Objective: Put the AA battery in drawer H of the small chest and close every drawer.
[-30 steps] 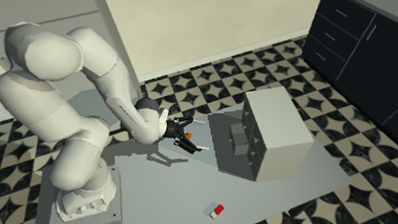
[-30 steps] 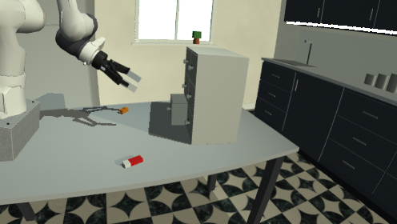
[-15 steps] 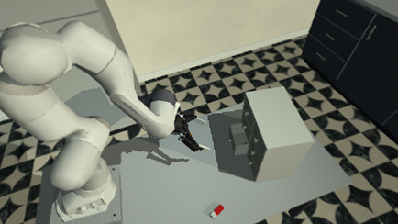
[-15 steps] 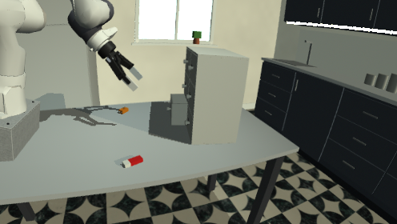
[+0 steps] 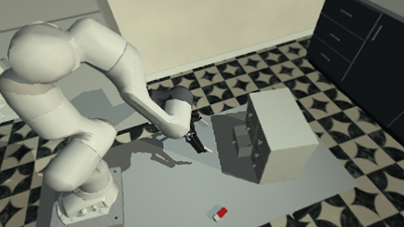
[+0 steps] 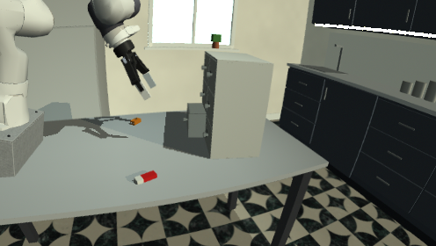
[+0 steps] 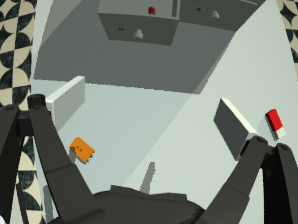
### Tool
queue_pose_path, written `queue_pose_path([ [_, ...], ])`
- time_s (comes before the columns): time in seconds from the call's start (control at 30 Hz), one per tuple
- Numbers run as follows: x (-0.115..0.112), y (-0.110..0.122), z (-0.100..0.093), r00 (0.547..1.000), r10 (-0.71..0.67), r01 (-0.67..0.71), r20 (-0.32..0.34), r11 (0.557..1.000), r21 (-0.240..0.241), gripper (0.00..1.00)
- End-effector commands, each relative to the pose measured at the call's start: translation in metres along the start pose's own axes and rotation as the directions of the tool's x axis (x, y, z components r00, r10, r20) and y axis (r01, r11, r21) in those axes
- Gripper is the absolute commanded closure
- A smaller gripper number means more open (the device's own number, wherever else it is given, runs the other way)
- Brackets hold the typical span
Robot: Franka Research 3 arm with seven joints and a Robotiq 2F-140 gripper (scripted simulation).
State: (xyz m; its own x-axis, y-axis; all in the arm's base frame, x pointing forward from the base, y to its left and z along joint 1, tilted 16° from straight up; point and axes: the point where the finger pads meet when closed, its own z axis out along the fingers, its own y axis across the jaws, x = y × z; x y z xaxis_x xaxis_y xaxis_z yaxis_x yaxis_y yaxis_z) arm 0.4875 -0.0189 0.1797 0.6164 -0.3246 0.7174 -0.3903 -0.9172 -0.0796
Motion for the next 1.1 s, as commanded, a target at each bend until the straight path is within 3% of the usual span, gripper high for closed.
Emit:
queue_pose_path([
  [0.0,-0.014,-0.005,-0.005,0.996,-0.051,0.052,0.075,0.999,-0.010,0.00],
  [0.13,-0.013,-0.007,-0.006,0.989,-0.051,0.053,0.139,0.999,-0.004,0.00],
  [0.4,-0.010,-0.009,-0.008,0.979,-0.052,0.053,0.197,0.999,-0.001,0.00],
  [0.5,-0.011,-0.008,-0.010,0.965,-0.049,0.052,0.258,0.999,-0.005,0.00],
  [0.57,-0.011,-0.008,-0.010,0.965,-0.049,0.052,0.258,0.999,-0.005,0.00],
  [0.73,-0.010,-0.009,-0.012,0.939,-0.049,0.053,0.340,0.999,-0.003,0.00],
  [0.8,-0.010,-0.009,-0.012,0.939,-0.049,0.053,0.340,0.999,-0.003,0.00],
  [1.07,-0.008,-0.008,-0.016,0.896,-0.046,0.054,0.442,0.999,-0.004,0.00],
])
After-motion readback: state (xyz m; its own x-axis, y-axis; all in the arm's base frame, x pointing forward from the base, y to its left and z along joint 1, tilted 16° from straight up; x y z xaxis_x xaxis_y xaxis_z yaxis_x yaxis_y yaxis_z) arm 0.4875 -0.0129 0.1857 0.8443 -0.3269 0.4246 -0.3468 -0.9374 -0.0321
